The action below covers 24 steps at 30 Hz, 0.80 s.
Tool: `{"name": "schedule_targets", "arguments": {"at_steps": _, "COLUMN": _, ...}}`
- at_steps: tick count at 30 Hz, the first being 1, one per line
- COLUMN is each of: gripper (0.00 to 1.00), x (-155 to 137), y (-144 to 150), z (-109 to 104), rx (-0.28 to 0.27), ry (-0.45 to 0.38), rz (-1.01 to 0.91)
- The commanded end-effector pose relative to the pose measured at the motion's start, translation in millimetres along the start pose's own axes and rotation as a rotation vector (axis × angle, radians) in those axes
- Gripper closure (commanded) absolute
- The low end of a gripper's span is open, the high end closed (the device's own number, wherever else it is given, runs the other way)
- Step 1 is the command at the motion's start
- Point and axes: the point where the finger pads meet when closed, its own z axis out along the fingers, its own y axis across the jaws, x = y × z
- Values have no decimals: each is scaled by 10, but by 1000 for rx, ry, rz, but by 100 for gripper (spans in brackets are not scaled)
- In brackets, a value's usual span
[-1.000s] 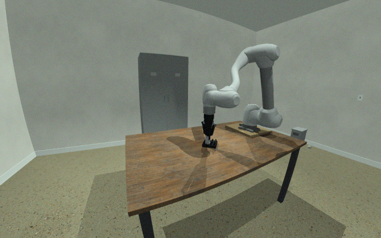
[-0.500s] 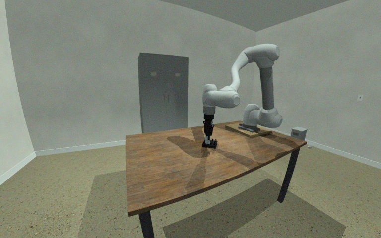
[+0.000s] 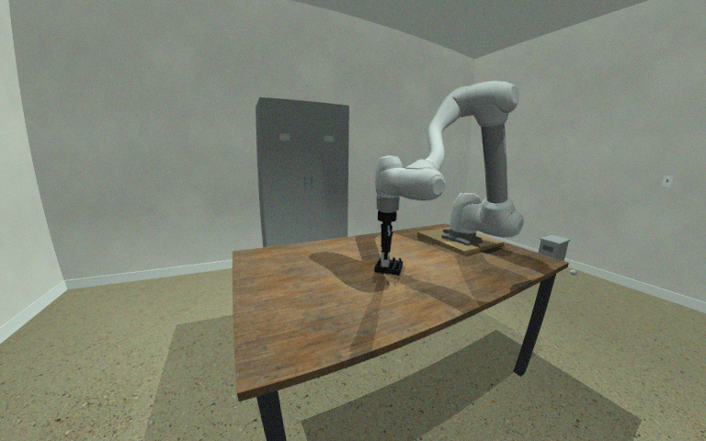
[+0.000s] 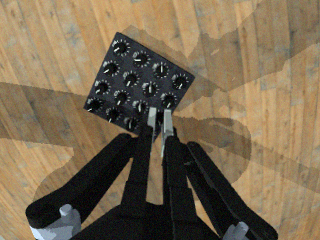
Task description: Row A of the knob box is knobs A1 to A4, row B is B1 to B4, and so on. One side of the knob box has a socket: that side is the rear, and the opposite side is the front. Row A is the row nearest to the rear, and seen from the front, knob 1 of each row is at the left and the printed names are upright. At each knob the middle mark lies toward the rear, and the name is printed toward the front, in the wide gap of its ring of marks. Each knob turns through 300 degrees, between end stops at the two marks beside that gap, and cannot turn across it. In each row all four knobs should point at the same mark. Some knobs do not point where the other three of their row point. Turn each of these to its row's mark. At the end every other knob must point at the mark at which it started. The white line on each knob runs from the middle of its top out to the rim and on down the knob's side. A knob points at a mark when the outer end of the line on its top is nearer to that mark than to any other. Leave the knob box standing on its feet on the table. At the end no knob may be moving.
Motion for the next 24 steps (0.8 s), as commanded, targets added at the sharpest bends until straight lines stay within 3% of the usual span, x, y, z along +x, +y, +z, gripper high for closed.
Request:
{"name": "schedule_targets", "arguments": {"at_steps": 1, "gripper": 95, "x": 0, "y": 1, "z": -1, "rx": 3, "ry": -2, "rz": 76}}
{"name": "schedule_targets", "arguments": {"at_steps": 24, "gripper": 95, "x": 0, "y": 1, "z": -1, "rx": 2, "ry": -2, "rz": 359}}
